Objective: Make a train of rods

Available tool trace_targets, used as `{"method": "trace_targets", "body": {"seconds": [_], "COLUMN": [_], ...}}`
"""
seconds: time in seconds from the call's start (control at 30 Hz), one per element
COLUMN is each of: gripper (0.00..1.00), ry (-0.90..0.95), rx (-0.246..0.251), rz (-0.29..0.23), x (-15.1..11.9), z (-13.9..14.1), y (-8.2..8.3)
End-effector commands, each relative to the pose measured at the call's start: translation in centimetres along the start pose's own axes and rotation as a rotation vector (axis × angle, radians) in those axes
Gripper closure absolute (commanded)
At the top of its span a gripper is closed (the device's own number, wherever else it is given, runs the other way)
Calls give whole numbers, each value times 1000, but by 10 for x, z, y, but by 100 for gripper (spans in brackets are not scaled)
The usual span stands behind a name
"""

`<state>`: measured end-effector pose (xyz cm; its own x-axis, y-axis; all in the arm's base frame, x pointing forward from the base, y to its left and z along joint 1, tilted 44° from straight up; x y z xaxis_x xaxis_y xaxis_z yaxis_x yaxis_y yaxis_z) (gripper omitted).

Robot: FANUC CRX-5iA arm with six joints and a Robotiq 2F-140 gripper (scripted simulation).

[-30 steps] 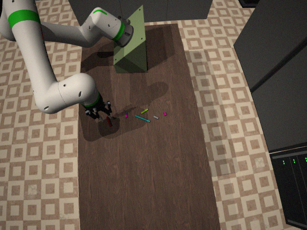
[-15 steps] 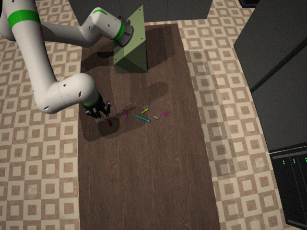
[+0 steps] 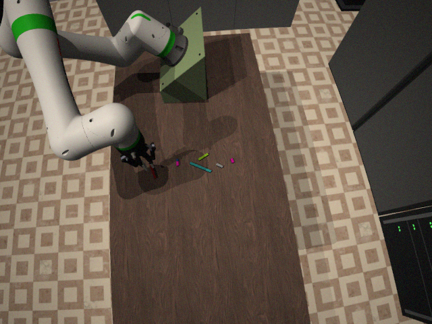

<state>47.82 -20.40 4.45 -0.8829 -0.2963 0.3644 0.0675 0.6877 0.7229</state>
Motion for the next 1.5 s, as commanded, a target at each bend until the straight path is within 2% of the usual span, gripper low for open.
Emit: {"method": "trace_targets", "body": {"seconds": [0.0,0.57,1.07,1.47], "gripper": [85,85,85,85], "ry": [0,0,0,0], "rx": [0,-1,-1,-1], "rz": [0,-1,-1,-1], "x": [0,0,-1,-1], "z": [0,0,-1,-1], "y": [0,-14,-37,-48]}}
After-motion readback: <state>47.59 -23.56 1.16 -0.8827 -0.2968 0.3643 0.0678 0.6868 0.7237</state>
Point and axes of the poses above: the point where the finger pads meet when closed, its own y axis back along the fingers, its own z axis across the jaws, x = y × z, the point moved 1 cm from there along y, back along the fingers, and after that the axes turned 13 degrees about y, right-handed, at the moved point
